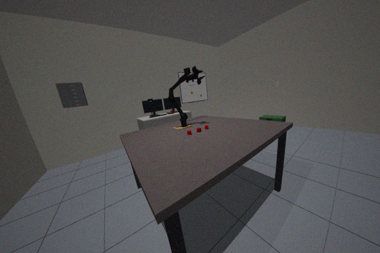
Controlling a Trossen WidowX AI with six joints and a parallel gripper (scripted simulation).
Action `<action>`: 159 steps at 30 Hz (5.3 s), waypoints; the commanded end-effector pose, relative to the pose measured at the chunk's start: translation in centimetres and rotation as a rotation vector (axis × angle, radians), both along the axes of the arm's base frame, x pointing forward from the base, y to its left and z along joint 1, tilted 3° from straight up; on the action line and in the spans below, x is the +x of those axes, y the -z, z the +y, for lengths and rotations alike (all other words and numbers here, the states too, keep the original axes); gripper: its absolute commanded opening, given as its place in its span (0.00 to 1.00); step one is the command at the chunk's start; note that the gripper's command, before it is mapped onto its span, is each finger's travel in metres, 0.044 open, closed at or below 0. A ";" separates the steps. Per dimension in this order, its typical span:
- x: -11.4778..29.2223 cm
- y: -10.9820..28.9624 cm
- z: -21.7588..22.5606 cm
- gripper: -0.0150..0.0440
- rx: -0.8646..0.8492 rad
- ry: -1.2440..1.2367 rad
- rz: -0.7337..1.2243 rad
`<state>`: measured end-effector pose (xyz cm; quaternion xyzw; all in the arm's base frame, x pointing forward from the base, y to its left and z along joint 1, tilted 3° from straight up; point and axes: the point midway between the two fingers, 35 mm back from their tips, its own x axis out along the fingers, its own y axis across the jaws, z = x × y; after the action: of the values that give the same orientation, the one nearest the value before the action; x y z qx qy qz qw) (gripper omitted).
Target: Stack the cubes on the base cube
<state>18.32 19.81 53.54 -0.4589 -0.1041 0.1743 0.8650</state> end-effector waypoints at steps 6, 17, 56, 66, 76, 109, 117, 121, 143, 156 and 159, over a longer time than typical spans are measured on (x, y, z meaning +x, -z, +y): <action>6.0 5.6 0.0 0.70 -0.249 0.123 0.098; 12.9 13.0 -4.1 0.70 -0.475 0.259 0.318; 11.6 37.0 -32.6 0.70 -0.329 0.458 1.516; 10.3 38.5 -33.9 0.70 -0.258 0.454 1.584; 10.2 44.2 -34.2 0.70 -0.258 0.454 1.584; 10.2 48.9 -34.4 0.66 -0.258 0.454 1.584; 10.2 48.9 -34.4 0.43 -0.258 0.454 1.584; 10.3 48.2 -34.4 0.43 -0.257 0.461 1.588; 10.6 41.4 -34.4 0.43 -0.255 0.470 1.593; 10.3 38.0 -33.9 0.43 -0.258 0.454 1.584; 10.5 38.0 -33.6 0.43 -0.225 0.485 1.589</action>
<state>28.68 -14.16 15.32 -0.3031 0.6536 0.2731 0.6375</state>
